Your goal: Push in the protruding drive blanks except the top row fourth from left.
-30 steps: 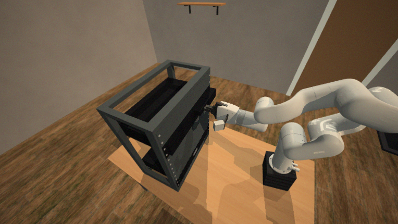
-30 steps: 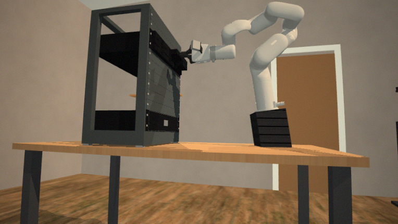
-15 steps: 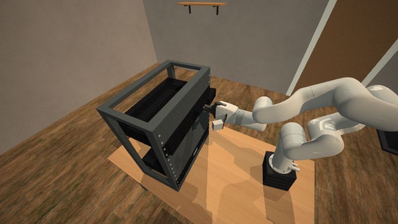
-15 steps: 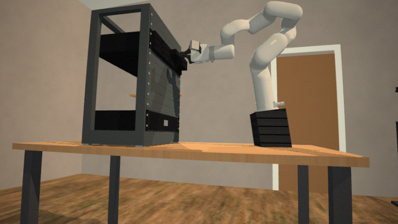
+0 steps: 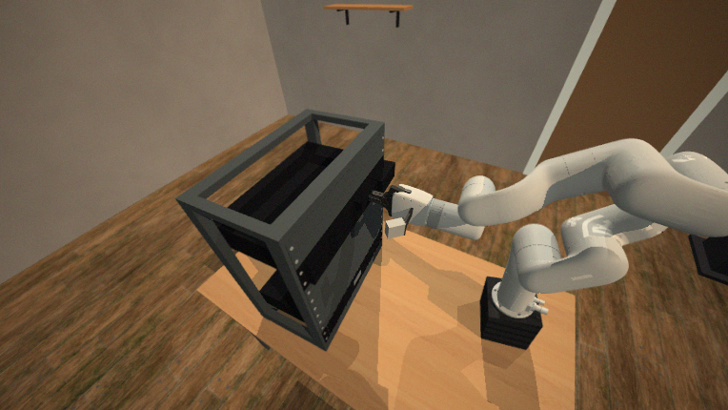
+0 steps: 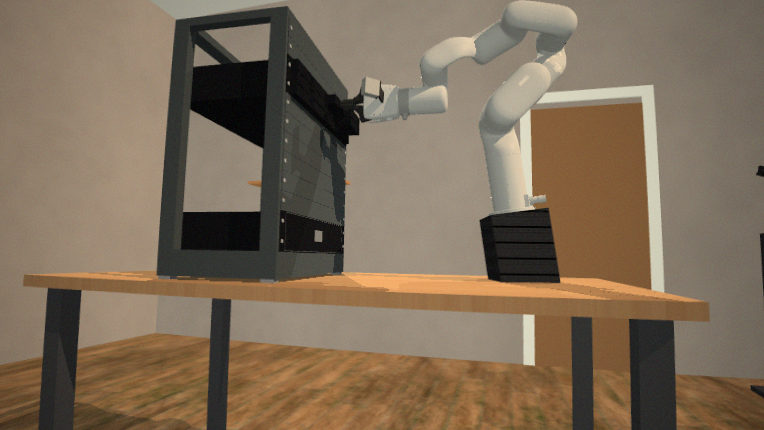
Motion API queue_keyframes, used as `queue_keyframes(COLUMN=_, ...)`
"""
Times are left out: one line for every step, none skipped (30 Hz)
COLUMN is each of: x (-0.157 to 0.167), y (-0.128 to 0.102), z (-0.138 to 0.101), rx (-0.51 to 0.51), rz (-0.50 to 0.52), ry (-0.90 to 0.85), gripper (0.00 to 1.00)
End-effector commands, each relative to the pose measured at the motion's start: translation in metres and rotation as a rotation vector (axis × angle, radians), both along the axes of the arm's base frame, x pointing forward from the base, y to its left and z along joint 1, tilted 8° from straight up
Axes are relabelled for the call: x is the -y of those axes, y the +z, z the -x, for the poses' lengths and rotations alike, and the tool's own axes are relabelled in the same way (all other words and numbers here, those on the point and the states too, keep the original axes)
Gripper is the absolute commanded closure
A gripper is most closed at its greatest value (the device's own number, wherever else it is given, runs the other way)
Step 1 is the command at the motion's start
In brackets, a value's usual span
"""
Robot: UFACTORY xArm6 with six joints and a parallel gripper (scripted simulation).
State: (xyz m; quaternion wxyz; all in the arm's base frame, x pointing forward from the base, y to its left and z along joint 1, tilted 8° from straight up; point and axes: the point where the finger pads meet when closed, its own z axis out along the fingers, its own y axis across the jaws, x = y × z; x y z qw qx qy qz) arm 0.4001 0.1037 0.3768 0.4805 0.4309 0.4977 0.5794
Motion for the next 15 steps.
queue_keyframes(x=-0.0002, y=0.0021, z=-0.0012, rx=0.004, rz=-0.001, ry=0.000, gripper=1.00)
queue_keyframes(x=-0.0004, y=0.0023, z=-0.0024, rx=0.004, rz=-0.001, ry=0.000, gripper=1.00)
queue_keyframes(x=-0.0007, y=0.0025, z=-0.0040, rx=0.004, rz=-0.001, ry=0.000, gripper=1.00)
queue_keyframes(x=-0.0009, y=0.0027, z=-0.0056, rx=0.004, rz=-0.001, ry=0.000, gripper=1.00)
queue_keyframes(x=-0.0012, y=0.0030, z=-0.0072, rx=0.004, rz=-0.001, ry=0.000, gripper=1.00)
queue_keyframes(x=-0.0014, y=0.0032, z=-0.0084, rx=0.004, rz=-0.001, ry=0.000, gripper=1.00)
queue_keyframes(x=-0.0015, y=0.0033, z=-0.0093, rx=0.004, rz=-0.001, ry=0.000, gripper=1.00)
queue_keyframes(x=-0.0016, y=0.0033, z=-0.0097, rx=0.004, rz=-0.001, ry=0.000, gripper=1.00)
queue_keyframes(x=-0.0016, y=0.0033, z=-0.0097, rx=0.004, rz=-0.001, ry=0.000, gripper=1.00)
queue_keyframes(x=-0.0016, y=0.0033, z=-0.0097, rx=0.004, rz=-0.001, ry=0.000, gripper=1.00)
queue_keyframes(x=-0.0016, y=0.0033, z=-0.0097, rx=0.004, rz=-0.001, ry=0.000, gripper=1.00)
queue_keyframes(x=-0.0016, y=0.0033, z=-0.0097, rx=0.004, rz=-0.001, ry=0.000, gripper=1.00)
queue_keyframes(x=-0.0016, y=0.0033, z=-0.0097, rx=0.004, rz=-0.001, ry=0.000, gripper=1.00)
queue_keyframes(x=-0.0016, y=0.0033, z=-0.0097, rx=0.004, rz=-0.001, ry=0.000, gripper=1.00)
queue_keyframes(x=-0.0016, y=0.0033, z=-0.0097, rx=0.004, rz=-0.001, ry=0.000, gripper=1.00)
